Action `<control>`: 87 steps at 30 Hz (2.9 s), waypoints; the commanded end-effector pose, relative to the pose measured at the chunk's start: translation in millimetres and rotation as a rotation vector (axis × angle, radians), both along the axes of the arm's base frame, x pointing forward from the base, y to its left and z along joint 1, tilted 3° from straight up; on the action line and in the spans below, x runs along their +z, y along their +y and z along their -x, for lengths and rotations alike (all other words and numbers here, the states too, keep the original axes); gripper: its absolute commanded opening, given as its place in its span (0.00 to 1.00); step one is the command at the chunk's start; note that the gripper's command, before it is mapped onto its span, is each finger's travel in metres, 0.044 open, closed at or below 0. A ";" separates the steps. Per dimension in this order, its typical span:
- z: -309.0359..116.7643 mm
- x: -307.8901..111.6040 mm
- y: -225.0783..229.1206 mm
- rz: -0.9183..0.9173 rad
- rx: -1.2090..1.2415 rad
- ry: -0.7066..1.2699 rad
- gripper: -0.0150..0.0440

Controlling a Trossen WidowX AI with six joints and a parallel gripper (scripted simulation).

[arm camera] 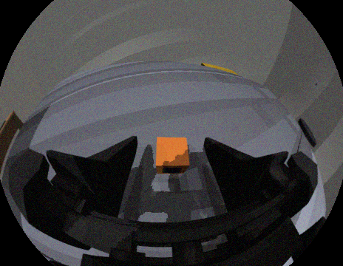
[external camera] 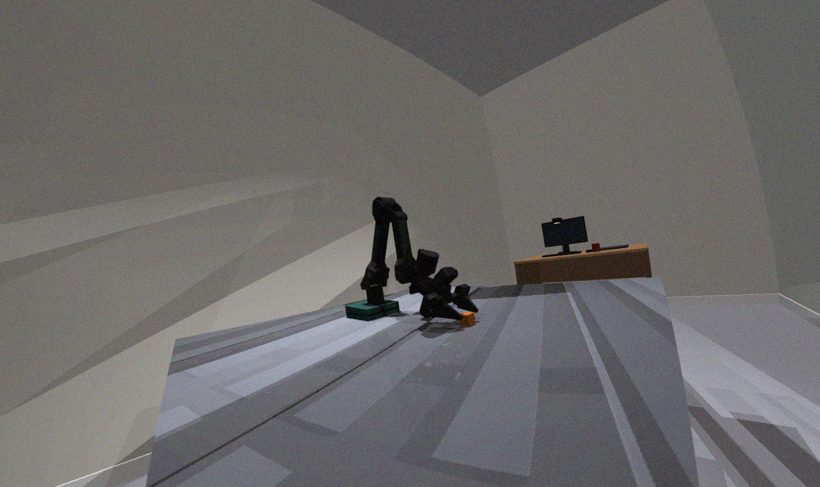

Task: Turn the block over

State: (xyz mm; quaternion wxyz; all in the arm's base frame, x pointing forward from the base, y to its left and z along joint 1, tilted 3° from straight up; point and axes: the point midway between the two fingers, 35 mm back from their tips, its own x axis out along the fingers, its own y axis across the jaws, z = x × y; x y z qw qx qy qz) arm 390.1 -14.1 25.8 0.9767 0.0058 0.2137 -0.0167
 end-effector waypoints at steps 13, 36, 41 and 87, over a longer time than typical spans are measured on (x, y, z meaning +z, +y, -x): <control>0.3 -0.2 -0.4 0.002 -0.003 0.000 1.00; -5.2 0.7 -0.7 0.000 -0.003 0.057 1.00; -10.9 16.1 -0.9 -0.007 -0.002 0.250 1.00; -10.9 88.1 -0.6 -0.034 0.001 0.982 1.00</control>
